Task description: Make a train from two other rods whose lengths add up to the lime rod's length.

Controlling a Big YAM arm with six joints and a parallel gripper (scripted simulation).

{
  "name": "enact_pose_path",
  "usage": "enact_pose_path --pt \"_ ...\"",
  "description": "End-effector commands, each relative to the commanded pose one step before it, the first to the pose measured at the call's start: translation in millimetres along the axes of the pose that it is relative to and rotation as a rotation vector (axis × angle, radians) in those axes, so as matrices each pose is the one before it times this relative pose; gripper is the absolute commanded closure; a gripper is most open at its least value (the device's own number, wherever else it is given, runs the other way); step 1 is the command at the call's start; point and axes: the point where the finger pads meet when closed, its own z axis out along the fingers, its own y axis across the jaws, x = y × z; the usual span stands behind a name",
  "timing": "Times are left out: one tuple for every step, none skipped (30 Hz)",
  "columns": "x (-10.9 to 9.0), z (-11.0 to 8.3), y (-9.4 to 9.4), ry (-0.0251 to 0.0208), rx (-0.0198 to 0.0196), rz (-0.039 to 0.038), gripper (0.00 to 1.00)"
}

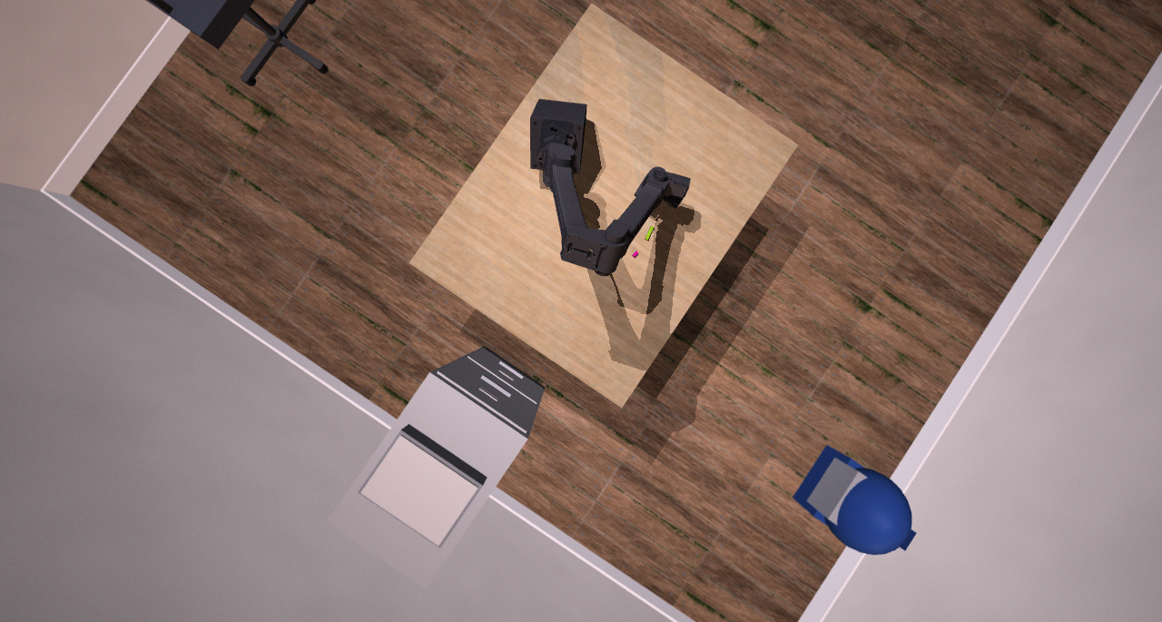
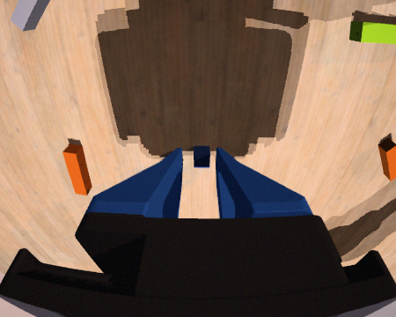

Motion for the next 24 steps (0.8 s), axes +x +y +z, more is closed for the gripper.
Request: enact_pose_path --pt "-0.09 1.10 -1.53 -0.00212 -0.00148 0.00335 0.77" --pt "0.00 0.00 0.00 0.00000 0.00000 0.00000 0.77" --pt "0.00 0.00 0.00 0.00000 0.00000 0.00000 0.77" --pt "0.00 0.00 0.00 0.00000 0.00000 0.00000 0.77" --pt "0.00 0.00 0.00 0.00000 0.00000 0.00000 0.77" --pt "0.00 0.00 0.00 0.00000 0.00000 0.00000 0.77" --pt "0.00 0.00 0.00 0.00000 0.00000 0.00000 0.77" --pt "0.00 0.00 0.00 0.00000 0.00000 0.00000 0.77" --pt "0.00 0.00 0.00 0.00000 0.00000 0.00000 0.77" --pt "0.00 0.00 0.00 0.00000 0.00000 0.00000 0.77" --pt "0.00 0.00 0.00 0.00000 0.00000 0.00000 0.77" --pt "0.00 0.00 0.00 0.00000 0.00000 0.00000 0.96" --pt "0.00 0.00 0.00 0.00000 0.00000 0.00043 0.96" --pt "0.00 0.00 0.00 -0.00001 0.00002 0.00000 0.96" --pt "0.00 0.00 0.00 0.00000 0.00000 0.00000 0.96" --pt "0.00 0.00 0.00 0.00000 0.00000 0.00000 0.96" --pt "0.00 0.00 0.00 0.00000 0.00000 0.00000 0.96" --pt "0.00 0.00 0.00 0.00000 0.00000 0.00000 0.96" --pt "0.00 0.00 0.00 0.00000 0.00000 0.00000 0.96" --pt "0.00 0.00 0.00 0.00000 0.00000 0.00000 0.96" --pt "0.00 0.00 0.00 0.00000 0.00000 0.00000 0.96" --pt "0.00 0.00 0.00 0.00000 0.00000 0.00000 0.96" --pt "0.00 0.00 0.00 0.00000 0.00000 0.00000 0.96" --pt "0.00 0.00 0.00 0.00000 0.00000 0.00000 0.96"
